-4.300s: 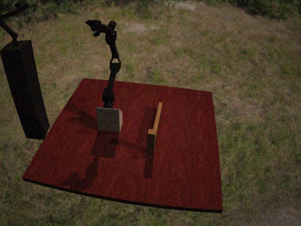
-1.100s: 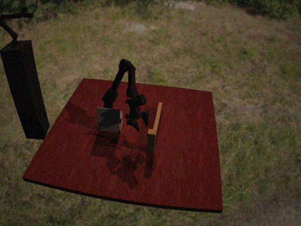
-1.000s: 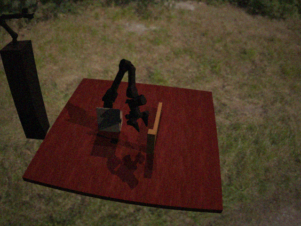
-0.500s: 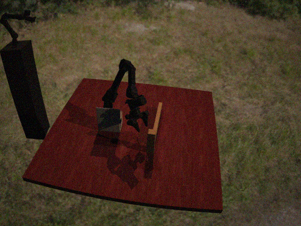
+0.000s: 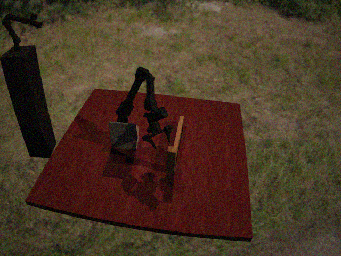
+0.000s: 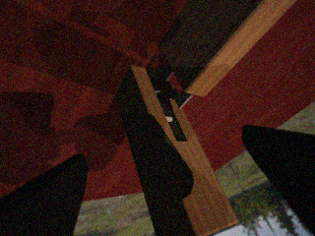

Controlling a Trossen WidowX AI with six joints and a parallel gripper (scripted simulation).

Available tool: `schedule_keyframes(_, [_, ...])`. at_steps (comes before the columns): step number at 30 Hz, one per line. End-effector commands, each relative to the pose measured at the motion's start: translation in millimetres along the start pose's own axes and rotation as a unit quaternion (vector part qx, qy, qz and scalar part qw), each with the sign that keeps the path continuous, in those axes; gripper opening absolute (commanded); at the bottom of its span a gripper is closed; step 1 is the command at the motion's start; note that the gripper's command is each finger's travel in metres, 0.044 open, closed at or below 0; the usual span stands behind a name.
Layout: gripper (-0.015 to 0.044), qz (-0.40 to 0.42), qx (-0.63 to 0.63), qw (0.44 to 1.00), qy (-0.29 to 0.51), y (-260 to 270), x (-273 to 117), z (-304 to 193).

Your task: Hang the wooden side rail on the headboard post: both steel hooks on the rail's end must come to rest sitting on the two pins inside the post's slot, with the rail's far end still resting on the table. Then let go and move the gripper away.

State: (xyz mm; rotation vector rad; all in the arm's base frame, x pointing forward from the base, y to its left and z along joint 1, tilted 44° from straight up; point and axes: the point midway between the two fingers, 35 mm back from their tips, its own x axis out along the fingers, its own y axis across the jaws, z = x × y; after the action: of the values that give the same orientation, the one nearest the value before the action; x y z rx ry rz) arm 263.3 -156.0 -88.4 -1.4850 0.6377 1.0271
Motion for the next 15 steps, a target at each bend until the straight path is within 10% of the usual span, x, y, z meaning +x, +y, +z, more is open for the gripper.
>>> schedule_keyframes(1, [0.044, 0.01, 0.238, 0.971, 0.026, -3, 1, 3])
schedule_keyframes(15, [0.044, -0.025, 0.693, 0.716, 0.076, -14, 2, 7])
